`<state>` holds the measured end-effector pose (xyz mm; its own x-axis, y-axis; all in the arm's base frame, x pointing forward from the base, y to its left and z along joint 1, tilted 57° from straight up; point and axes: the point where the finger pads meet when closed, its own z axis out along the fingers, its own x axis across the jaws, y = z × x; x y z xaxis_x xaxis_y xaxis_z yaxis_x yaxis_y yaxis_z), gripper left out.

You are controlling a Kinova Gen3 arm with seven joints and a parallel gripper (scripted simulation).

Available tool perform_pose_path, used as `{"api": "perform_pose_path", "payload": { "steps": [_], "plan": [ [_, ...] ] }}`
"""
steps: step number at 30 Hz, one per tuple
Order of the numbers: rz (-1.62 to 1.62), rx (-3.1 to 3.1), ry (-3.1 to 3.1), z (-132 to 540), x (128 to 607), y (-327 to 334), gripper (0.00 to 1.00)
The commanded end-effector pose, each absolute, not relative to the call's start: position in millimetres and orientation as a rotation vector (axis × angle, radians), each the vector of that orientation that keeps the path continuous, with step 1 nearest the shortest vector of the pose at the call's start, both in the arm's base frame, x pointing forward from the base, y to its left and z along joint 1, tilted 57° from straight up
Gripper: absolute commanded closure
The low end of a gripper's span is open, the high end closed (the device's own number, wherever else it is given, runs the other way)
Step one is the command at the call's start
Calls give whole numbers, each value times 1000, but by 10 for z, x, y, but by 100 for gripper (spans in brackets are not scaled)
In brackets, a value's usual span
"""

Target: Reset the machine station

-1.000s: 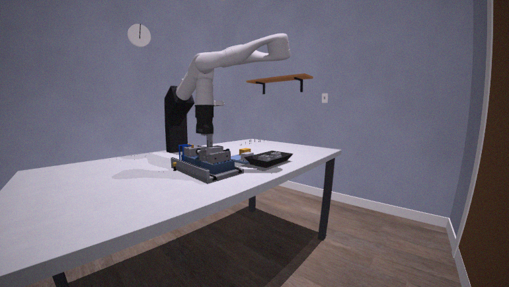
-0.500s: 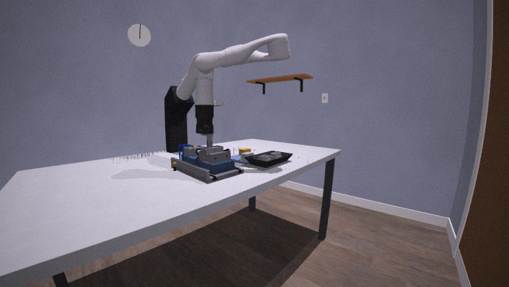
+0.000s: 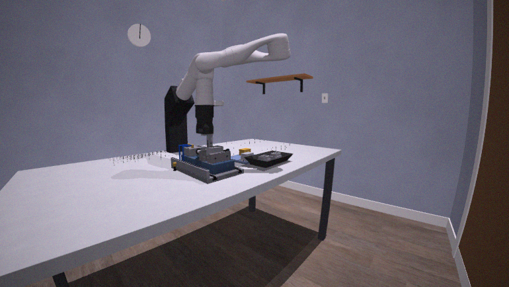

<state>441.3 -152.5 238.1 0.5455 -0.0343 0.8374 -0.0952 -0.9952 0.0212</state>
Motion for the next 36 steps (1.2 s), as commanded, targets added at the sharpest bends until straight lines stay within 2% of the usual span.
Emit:
{"api": "perform_pose_path", "payload": {
  "steps": [1,36],
  "plan": [
    [1468,2700,-107,2394,4431,-1530,100],
    [1469,2699,-106,2466,4479,-1535,100]
  ]
}}
